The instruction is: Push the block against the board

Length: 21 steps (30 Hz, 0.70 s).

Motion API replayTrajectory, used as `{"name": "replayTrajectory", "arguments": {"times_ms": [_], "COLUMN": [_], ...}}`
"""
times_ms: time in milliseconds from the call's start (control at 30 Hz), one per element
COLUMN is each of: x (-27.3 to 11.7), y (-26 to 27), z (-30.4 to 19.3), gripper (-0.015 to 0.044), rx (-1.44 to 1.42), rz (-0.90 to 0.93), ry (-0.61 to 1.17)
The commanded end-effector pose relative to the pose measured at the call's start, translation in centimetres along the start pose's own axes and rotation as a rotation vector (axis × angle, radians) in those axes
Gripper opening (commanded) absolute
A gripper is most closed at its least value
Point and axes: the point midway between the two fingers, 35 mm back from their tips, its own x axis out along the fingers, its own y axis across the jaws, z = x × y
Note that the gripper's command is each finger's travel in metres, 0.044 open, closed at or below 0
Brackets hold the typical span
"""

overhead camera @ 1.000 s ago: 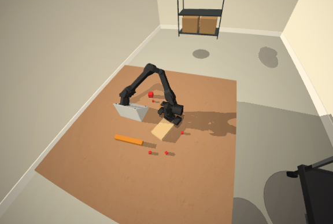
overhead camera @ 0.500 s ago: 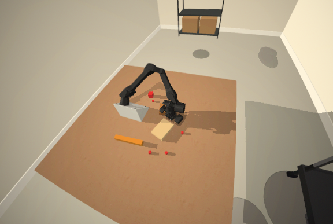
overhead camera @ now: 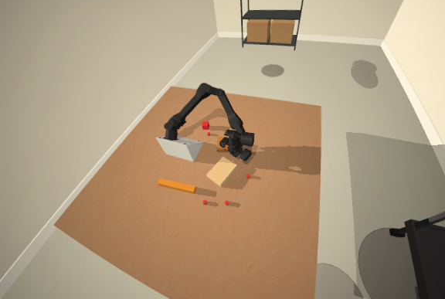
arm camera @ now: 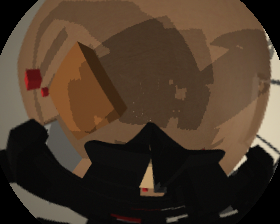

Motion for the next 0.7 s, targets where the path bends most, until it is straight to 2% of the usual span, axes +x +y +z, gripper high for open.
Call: {"name": "replayTrajectory", "arguments": {"times_ms": [0,100,300,667], "x": [-2.6,-5.4,-5.4,-5.6], "y": [-0.2,-0.1,-0.1,-1.4], "z": [-0.2,-0.2,-0.3,-2.9], "gripper": [0.0,0.0,0.0,0.0], "rx": [-0.001,-0.001,0.023,0.4], "rz": [-0.005,-0.005,-0.005,-0.013], "ry": [0.002,0.002,0.003,0.009]}}
